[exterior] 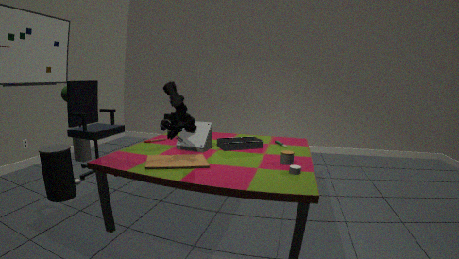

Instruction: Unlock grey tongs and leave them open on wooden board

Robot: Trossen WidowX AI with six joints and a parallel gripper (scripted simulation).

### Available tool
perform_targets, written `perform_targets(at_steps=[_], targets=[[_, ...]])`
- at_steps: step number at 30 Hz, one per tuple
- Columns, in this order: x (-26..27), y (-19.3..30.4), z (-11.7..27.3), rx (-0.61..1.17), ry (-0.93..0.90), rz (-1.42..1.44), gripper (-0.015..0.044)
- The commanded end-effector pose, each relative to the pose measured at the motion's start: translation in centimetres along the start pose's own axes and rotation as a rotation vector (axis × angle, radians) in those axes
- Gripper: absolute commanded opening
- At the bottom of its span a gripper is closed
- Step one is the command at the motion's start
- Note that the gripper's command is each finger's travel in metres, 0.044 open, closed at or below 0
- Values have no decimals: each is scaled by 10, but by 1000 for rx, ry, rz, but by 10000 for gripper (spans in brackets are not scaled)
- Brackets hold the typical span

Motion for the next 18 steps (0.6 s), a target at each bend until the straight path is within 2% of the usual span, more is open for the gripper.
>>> perform_targets(at_steps=[1, 18], targets=[[-1, -2, 7, -82, 27, -9, -150], [-13, 25, 36, -234, 180, -92, -150]])
Point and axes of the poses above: the point midway between the two fingers, 35 mm back from their tips, its own z axis back along the fingers, its own x axis across the jaws, y = z × x, the point moved 1 cm from there along z, back along the fingers, and after that the axes turned 14 degrees about z, right-handed, at the moved point
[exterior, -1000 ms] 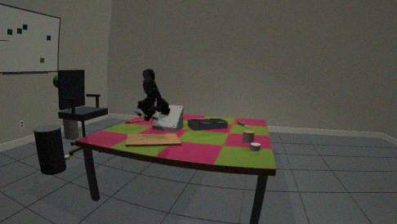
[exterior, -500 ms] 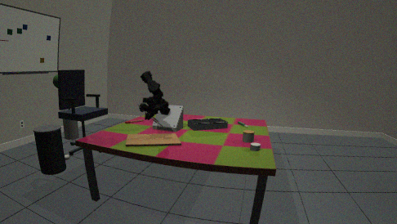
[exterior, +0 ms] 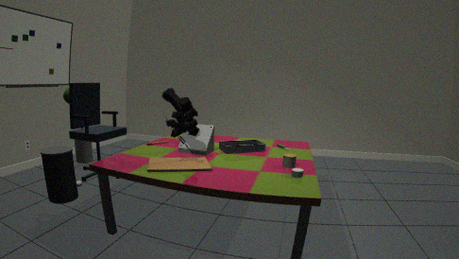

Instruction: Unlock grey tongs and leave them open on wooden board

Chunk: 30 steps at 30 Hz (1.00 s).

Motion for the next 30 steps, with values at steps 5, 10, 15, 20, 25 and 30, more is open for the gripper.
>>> perform_targets(at_steps=[5, 10, 15, 20, 25, 30], targets=[[-18, 17, 18, -15, 82, -63, -150], [-20, 19, 20, -13, 89, -67, -150], [-20, 19, 20, -13, 89, -67, -150], [-20, 19, 20, -13, 89, -67, -150], [-20, 19, 20, -13, 89, -67, -150], [-20, 19, 20, -13, 89, -67, -150]])
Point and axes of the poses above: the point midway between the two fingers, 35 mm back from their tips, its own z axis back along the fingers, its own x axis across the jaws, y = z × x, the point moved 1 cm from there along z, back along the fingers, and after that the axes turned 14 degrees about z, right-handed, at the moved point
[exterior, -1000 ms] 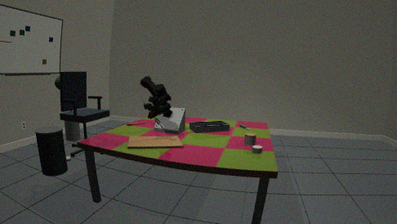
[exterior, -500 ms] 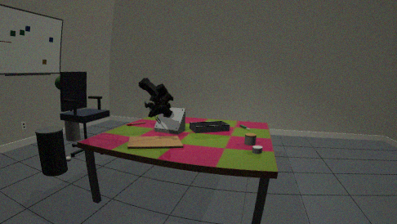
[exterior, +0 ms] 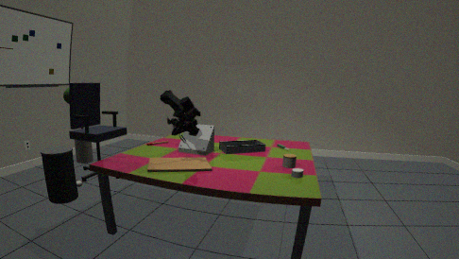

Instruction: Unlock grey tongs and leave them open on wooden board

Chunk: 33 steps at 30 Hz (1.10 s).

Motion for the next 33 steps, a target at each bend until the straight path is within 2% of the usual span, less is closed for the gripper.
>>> perform_targets(at_steps=[1, 19, 33], targets=[[-1, -1, 0, 0, 3, -2, -150], [0, -2, -1, -2, -4, 4, -150], [26, -27, -26, 38, -128, 81, -150]])
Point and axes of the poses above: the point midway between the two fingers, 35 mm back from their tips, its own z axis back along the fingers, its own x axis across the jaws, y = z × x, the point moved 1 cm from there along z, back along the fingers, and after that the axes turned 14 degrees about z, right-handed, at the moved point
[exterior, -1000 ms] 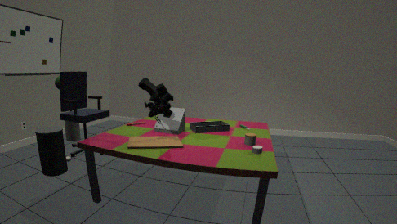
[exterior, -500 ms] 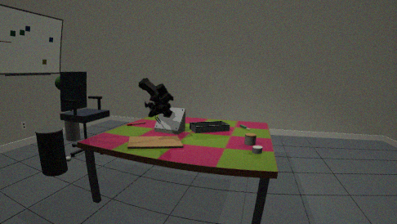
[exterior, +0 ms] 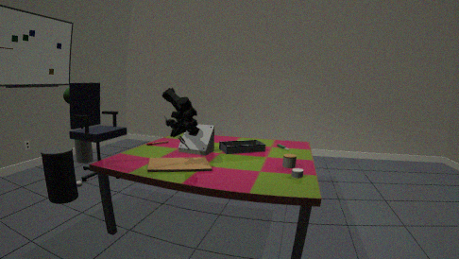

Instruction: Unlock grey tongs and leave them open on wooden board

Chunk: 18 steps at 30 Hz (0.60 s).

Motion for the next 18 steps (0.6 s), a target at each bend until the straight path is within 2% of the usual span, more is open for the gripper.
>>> perform_targets(at_steps=[1, 18], targets=[[6, -7, -9, 31, -40, 15, -150], [7, -10, -30, 292, -160, 43, -150]])
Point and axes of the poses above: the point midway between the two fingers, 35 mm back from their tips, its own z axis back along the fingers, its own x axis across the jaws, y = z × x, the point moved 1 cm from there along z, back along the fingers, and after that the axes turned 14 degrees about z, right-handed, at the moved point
